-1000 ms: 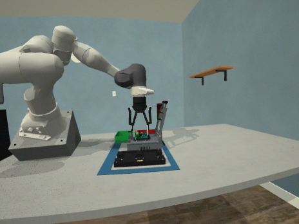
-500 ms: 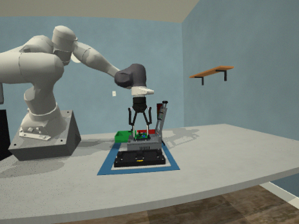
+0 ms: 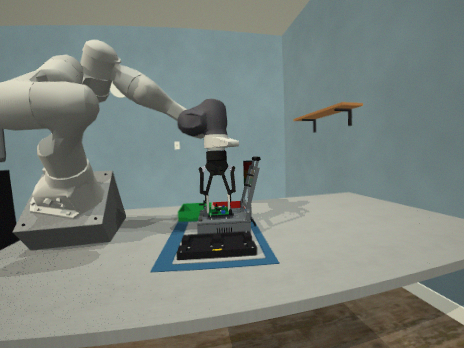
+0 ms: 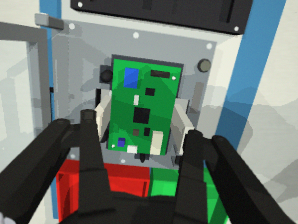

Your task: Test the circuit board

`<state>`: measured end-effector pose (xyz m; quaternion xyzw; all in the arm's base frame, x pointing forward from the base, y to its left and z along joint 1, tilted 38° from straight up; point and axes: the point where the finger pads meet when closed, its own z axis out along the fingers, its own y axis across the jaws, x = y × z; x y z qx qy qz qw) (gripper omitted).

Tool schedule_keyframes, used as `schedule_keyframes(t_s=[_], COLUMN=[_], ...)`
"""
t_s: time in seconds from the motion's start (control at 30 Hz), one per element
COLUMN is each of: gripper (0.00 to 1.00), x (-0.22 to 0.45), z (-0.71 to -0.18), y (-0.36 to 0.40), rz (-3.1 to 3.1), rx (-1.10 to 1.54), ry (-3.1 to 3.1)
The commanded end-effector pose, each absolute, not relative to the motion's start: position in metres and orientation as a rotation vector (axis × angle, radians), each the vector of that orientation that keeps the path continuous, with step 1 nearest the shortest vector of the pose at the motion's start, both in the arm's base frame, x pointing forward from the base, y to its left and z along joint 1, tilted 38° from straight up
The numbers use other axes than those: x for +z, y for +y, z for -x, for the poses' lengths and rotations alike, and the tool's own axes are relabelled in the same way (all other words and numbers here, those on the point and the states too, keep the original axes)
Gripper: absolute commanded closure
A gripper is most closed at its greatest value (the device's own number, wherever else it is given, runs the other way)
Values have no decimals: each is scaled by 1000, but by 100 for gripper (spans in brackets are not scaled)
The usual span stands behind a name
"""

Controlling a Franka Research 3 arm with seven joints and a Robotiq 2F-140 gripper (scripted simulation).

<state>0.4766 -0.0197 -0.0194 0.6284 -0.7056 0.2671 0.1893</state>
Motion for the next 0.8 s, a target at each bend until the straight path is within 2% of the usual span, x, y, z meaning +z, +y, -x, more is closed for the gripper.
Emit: schedule_keyframes(t_s=[0.0,0.57,0.6,0.77], gripper=[54,54,42,42], x=[-20,-22,-22,-22], z=[-478,-478,-478,-478], y=[-21,-23,-23,-23], rz=[-1768,-1768,-1768,-1768], rx=[752,752,752,752], ry=[-1983,-1983,-1983,-1983])
